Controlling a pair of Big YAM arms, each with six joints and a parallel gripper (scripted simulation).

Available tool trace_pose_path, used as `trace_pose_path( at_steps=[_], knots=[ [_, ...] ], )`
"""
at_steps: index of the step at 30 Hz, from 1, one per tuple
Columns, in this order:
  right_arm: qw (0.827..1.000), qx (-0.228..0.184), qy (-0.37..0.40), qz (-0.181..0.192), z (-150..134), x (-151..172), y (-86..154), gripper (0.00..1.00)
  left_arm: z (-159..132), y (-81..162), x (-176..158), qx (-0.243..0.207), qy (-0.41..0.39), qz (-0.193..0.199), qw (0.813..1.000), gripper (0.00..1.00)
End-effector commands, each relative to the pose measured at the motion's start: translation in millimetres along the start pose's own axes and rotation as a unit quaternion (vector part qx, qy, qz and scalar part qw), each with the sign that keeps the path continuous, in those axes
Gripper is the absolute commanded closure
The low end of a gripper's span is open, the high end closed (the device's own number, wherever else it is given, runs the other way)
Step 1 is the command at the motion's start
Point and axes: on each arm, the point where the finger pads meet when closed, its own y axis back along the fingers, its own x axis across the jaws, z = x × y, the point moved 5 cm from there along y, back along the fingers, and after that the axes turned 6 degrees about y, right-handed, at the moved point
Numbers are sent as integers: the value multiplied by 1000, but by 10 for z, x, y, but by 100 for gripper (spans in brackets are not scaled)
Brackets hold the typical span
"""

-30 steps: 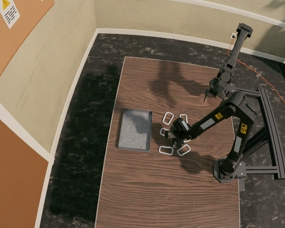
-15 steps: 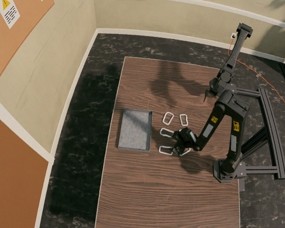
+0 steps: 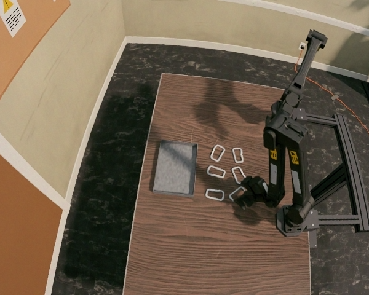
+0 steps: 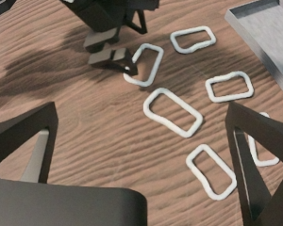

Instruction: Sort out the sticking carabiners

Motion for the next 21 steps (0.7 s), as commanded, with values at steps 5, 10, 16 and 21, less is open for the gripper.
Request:
trace_pose_path(
  at_steps=[5, 10, 16, 21],
  knots=[
    [1000, -8, 0, -2, 100, -14, 5, 0, 97, 35, -50, -27, -14, -7, 1000, 0],
    [1000, -8, 0, -2, 100, -14, 5, 0, 96, 36, -50, -27, -14, -7, 1000, 0],
    [1000, -8, 0, -2, 100, -14, 5, 0, 360, -155, 90, -36, 33, 8, 999, 21],
    [1000, -8, 0, -2, 100, -14, 5, 0, 733, -361, 308, -50, 76, 26, 996, 21]
  ],
)
